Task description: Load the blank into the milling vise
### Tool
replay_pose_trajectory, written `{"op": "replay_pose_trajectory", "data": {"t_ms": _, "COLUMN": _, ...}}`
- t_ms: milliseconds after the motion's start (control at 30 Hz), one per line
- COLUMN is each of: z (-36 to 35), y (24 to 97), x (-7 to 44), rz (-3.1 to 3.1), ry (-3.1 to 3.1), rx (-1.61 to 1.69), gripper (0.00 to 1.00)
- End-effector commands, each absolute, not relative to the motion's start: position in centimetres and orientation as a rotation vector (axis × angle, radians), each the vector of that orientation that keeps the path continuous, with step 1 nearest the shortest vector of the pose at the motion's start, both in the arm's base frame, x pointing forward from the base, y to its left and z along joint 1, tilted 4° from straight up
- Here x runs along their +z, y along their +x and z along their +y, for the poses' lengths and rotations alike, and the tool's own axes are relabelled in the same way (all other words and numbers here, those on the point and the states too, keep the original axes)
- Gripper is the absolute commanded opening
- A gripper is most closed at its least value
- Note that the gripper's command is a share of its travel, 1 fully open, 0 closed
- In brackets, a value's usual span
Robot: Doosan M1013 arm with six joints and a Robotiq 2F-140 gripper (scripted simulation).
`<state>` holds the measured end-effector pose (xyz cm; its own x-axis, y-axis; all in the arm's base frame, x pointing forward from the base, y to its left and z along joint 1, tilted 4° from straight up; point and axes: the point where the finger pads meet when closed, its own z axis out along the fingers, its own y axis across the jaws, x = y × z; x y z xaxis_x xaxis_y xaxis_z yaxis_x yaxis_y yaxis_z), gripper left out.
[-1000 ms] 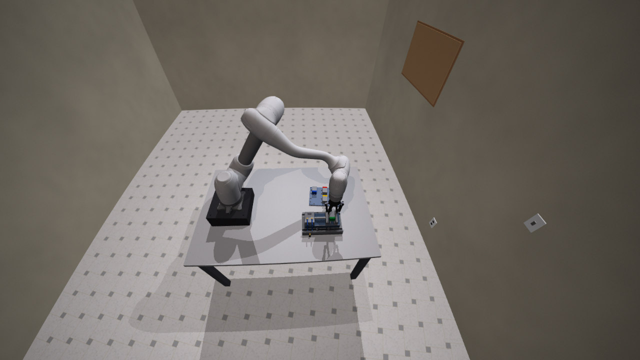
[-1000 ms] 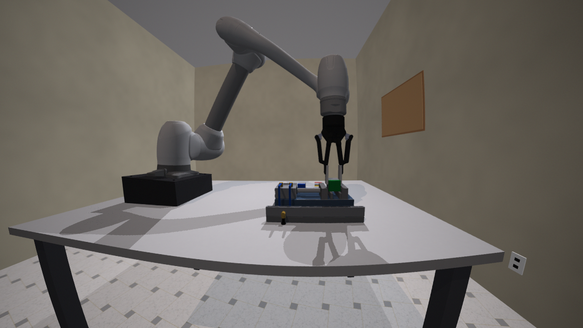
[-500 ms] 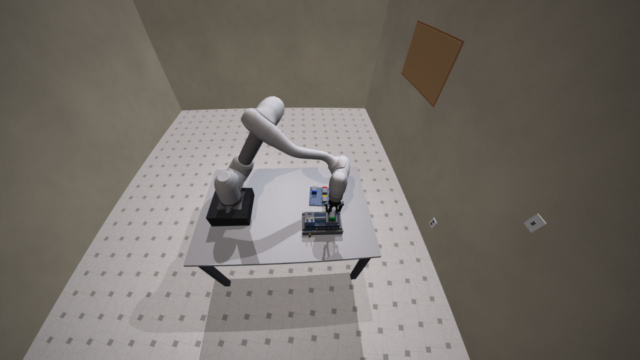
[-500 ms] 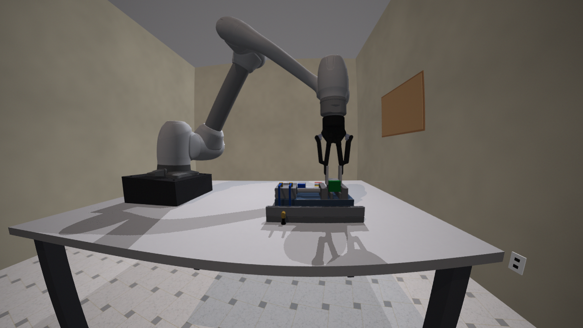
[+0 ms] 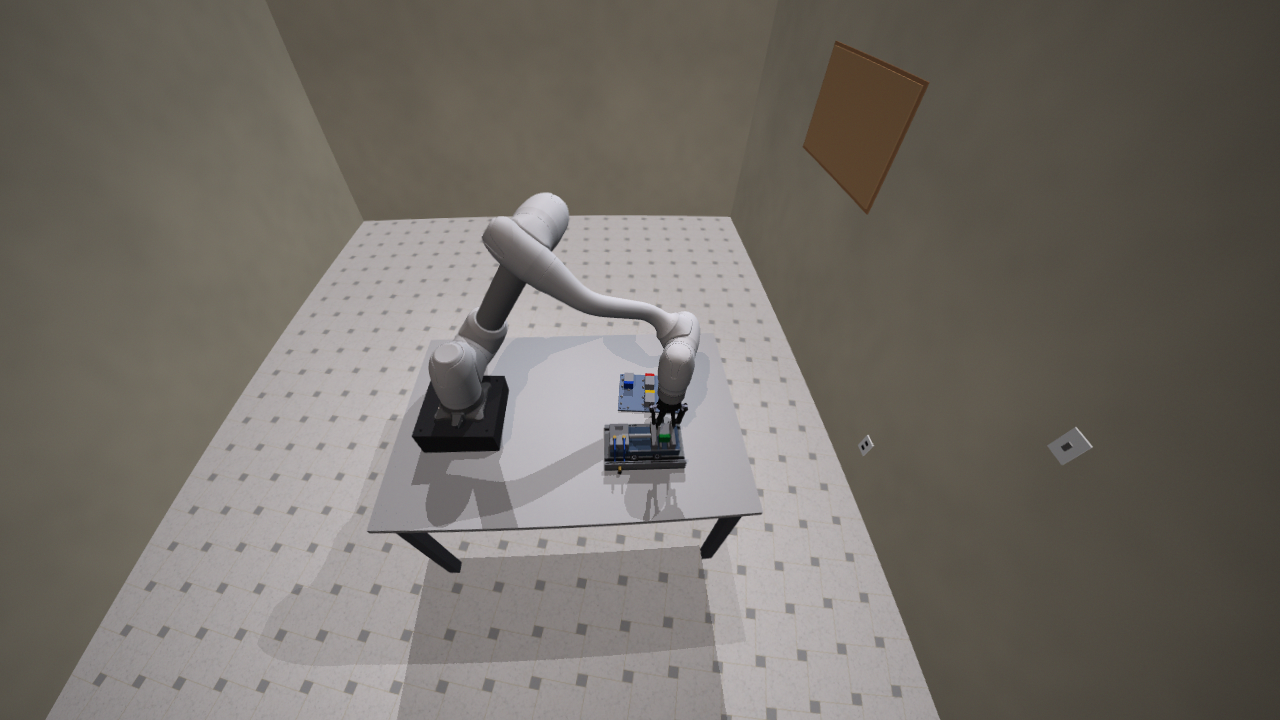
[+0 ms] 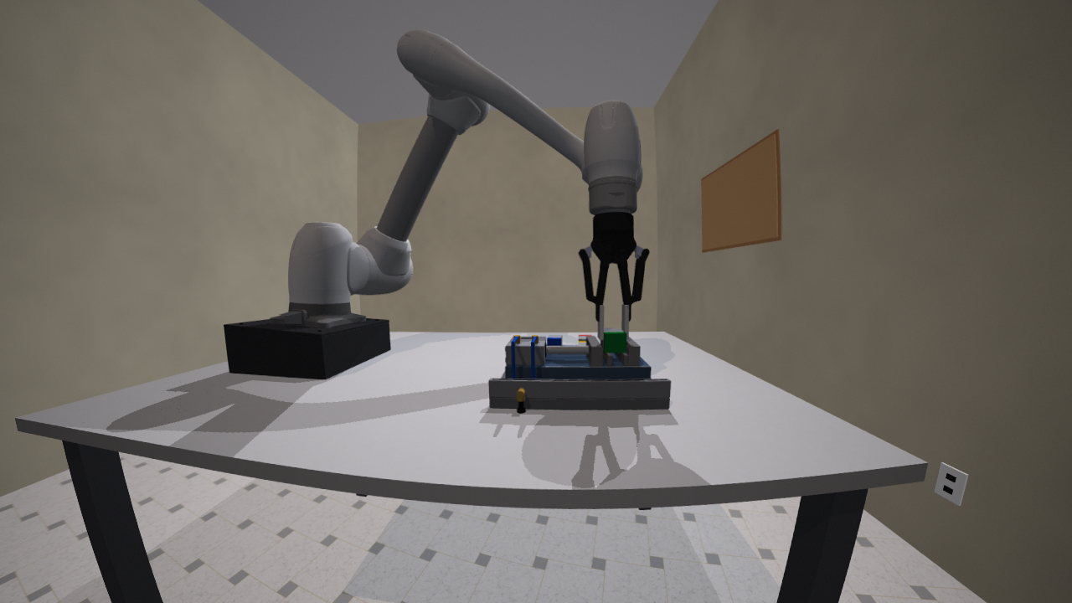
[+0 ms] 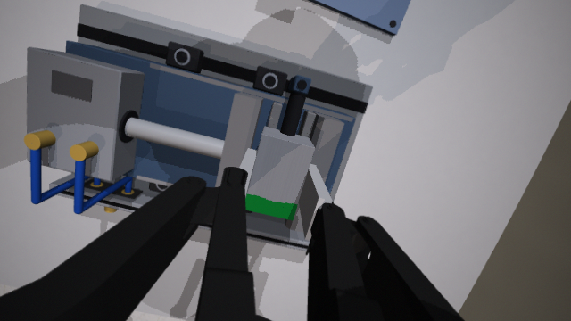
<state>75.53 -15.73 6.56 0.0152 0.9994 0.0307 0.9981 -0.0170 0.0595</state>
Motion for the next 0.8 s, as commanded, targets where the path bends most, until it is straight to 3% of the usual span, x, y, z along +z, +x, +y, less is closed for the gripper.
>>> {"op": "replay_pose_trajectory", "data": {"t_ms": 0, "z": -15.73, "y": 75.53, "x": 6.55, "rz": 2.188, "ry": 2.223, "rx": 0.1, "gripper": 0.0}}
{"op": "replay_pose_trajectory", "data": {"t_ms": 67, "z": -15.73, "y": 75.53, "x": 6.55, "rz": 2.188, "ry": 2.223, "rx": 0.1, "gripper": 0.0}}
{"op": "replay_pose_trajectory", "data": {"t_ms": 100, "z": -15.73, "y": 75.53, "x": 6.57, "rz": 2.188, "ry": 2.223, "rx": 0.1, "gripper": 1.0}}
{"op": "replay_pose_trajectory", "data": {"t_ms": 767, "z": -15.73, "y": 75.53, "x": 6.57, "rz": 2.188, "ry": 2.223, "rx": 0.1, "gripper": 1.0}}
